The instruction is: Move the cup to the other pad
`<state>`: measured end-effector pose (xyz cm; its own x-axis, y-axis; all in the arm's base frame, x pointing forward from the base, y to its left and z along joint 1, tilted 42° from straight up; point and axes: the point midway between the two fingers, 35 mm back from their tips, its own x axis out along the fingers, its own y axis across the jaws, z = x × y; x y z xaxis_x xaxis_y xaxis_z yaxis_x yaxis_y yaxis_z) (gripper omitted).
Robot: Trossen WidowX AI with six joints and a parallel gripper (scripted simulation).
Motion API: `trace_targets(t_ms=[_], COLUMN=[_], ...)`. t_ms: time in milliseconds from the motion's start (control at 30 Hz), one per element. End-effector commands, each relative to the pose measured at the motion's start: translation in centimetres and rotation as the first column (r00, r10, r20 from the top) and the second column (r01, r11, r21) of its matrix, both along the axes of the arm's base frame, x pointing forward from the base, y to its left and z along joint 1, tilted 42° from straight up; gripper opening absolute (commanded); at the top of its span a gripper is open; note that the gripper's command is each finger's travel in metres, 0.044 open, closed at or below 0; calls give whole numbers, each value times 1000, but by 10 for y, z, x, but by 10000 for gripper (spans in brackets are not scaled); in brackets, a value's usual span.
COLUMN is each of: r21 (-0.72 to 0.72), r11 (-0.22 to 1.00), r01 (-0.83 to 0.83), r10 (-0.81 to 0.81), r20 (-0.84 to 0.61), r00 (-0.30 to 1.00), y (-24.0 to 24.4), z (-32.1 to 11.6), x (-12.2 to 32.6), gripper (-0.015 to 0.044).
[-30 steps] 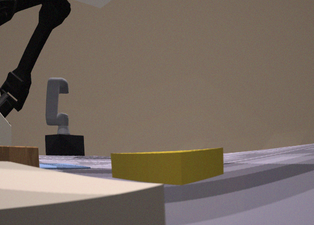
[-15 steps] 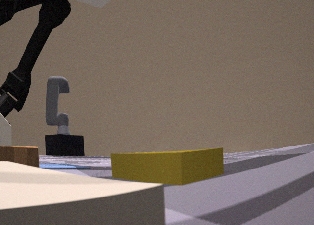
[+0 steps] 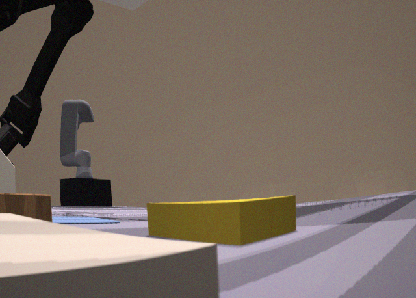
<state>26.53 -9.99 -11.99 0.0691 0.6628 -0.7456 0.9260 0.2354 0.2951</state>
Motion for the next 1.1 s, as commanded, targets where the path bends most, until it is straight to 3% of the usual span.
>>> trace_targets(t_ms=[0,733,1067], r21=[-10,-5,3], r11=[1000,1000,1000], r01=[-2,4,10], r10=[3,-4,-10], r20=[8,5,0], r00=[1000,1000,1000], y=[-8,-27,-26], z=[6,35,33], x=[2,-7,-7], gripper=[128,128,390])
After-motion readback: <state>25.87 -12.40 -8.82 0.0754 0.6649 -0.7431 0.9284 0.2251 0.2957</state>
